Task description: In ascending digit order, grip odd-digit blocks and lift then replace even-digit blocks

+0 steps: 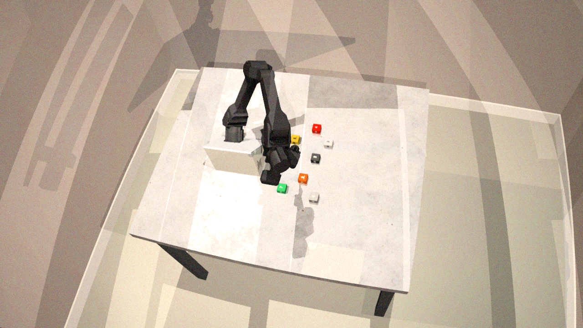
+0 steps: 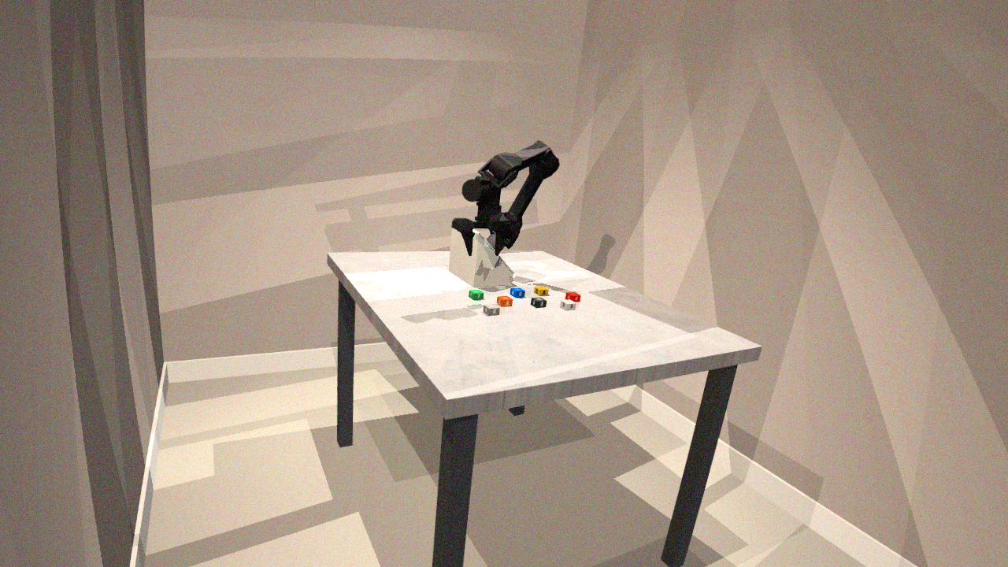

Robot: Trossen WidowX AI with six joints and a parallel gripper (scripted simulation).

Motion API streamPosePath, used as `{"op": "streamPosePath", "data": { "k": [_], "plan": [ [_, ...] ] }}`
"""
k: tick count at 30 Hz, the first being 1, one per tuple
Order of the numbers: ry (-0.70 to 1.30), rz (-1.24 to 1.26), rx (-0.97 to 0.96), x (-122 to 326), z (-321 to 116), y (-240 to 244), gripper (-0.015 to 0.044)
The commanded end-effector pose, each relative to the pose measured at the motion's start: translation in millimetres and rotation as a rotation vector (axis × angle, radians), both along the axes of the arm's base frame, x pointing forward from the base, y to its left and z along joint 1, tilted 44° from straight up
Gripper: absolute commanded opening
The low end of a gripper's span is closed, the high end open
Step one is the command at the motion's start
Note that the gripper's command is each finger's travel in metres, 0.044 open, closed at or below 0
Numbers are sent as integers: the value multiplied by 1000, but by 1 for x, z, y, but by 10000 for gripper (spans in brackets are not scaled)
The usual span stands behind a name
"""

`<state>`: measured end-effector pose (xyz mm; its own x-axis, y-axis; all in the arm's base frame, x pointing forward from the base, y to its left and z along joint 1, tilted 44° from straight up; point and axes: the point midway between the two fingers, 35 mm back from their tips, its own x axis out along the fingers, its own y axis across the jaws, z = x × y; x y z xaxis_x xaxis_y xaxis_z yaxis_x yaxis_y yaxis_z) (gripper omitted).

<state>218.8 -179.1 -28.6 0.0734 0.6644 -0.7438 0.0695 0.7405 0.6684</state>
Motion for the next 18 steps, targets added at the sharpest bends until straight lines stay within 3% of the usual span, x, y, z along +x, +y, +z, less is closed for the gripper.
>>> {"op": "streamPosePath", "data": {
  "k": [1,12,18],
  "plan": [
    [-4,0,8,0,0,1,400],
    [-4,0,8,3,1,2,400],
    [-8,0,11,65,30,27,400]
  ]
}}
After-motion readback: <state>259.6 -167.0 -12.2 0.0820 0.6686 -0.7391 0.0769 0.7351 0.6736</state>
